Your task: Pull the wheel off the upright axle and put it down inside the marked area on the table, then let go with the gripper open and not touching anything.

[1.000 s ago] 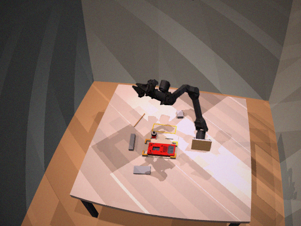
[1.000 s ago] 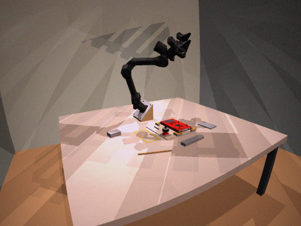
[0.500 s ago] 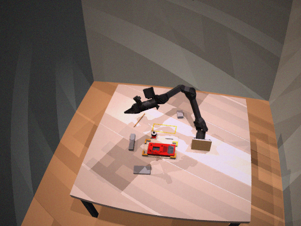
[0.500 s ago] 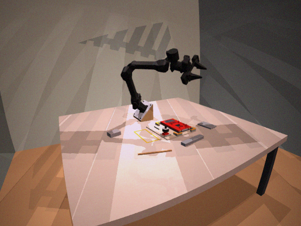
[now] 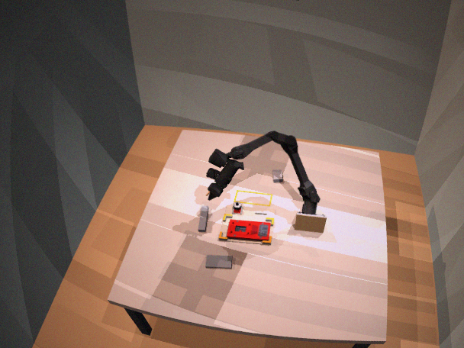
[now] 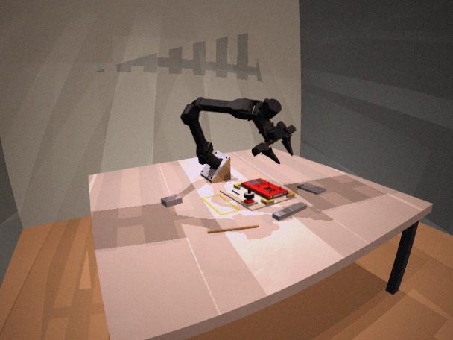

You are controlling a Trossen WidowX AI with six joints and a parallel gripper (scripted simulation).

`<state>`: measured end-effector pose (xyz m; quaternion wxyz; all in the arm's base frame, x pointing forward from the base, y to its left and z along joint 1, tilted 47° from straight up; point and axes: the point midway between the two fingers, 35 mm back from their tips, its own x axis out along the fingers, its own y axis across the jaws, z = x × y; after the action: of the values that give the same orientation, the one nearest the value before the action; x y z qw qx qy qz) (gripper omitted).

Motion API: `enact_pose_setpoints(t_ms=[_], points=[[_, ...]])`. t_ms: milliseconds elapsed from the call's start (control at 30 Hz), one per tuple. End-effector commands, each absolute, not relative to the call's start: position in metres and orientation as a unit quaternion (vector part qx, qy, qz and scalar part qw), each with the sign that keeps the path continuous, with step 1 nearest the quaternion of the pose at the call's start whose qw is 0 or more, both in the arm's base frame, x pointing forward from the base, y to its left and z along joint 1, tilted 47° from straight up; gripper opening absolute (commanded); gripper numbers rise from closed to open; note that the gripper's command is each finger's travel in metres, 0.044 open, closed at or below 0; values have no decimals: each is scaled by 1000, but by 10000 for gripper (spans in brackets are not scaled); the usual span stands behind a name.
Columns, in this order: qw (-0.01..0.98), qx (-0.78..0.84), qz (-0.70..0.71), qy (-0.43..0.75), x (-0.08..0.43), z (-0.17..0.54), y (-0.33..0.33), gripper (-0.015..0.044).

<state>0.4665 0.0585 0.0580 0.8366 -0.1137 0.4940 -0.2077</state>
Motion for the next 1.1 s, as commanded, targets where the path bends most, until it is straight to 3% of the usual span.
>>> enact_pose_setpoints(t_ms=[0, 233, 667, 1067], points=[[733, -163, -291, 594, 415, 61, -4, 300], [623, -211, -340, 672, 365, 79, -49, 300], [622, -212, -341, 673, 364, 71, -46, 300], [622, -212, -341, 672, 355, 24, -92, 300]])
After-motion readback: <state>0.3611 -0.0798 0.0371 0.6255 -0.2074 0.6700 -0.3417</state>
